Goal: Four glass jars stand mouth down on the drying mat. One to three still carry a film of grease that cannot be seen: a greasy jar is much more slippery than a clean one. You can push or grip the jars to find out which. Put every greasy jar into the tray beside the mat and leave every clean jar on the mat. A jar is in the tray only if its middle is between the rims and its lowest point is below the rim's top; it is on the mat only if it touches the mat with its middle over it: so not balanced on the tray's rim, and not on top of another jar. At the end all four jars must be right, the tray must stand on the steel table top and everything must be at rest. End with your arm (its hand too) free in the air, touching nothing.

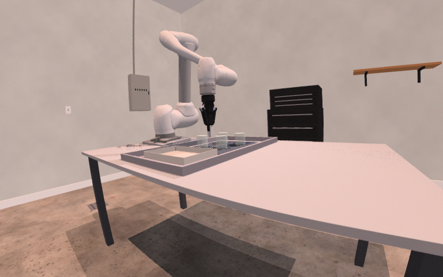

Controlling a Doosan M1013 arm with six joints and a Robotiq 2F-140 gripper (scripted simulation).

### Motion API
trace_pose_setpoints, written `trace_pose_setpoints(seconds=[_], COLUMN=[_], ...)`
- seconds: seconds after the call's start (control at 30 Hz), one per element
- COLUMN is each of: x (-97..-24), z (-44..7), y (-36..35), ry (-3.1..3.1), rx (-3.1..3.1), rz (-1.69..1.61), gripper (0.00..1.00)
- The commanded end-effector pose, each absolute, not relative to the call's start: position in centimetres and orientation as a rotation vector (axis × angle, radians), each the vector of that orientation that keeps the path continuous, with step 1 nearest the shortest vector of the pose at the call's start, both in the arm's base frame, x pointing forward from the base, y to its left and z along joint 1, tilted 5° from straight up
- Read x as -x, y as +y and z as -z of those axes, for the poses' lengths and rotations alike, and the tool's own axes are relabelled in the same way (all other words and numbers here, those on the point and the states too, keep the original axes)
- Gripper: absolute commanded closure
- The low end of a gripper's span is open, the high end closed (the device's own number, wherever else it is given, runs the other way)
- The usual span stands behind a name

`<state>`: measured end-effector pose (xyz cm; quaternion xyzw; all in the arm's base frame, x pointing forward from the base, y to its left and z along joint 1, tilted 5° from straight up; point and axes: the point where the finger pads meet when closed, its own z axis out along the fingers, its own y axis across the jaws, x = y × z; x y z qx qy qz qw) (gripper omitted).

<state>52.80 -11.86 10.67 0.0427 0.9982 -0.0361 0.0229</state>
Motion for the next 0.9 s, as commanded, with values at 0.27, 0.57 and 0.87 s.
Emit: trace_pose_setpoints(seconds=[0.27,0.57,0.87], x=[-52.69,-52.60,-52.48], z=[-9.58,-9.58,-9.57], y=[-12.02,-12.01,-12.00], ry=[3.090,3.090,3.090], rx=[-0.130,-0.130,-0.130], rz=[0.114,0.114,0.114], gripper=[1.00,1.00,1.00])
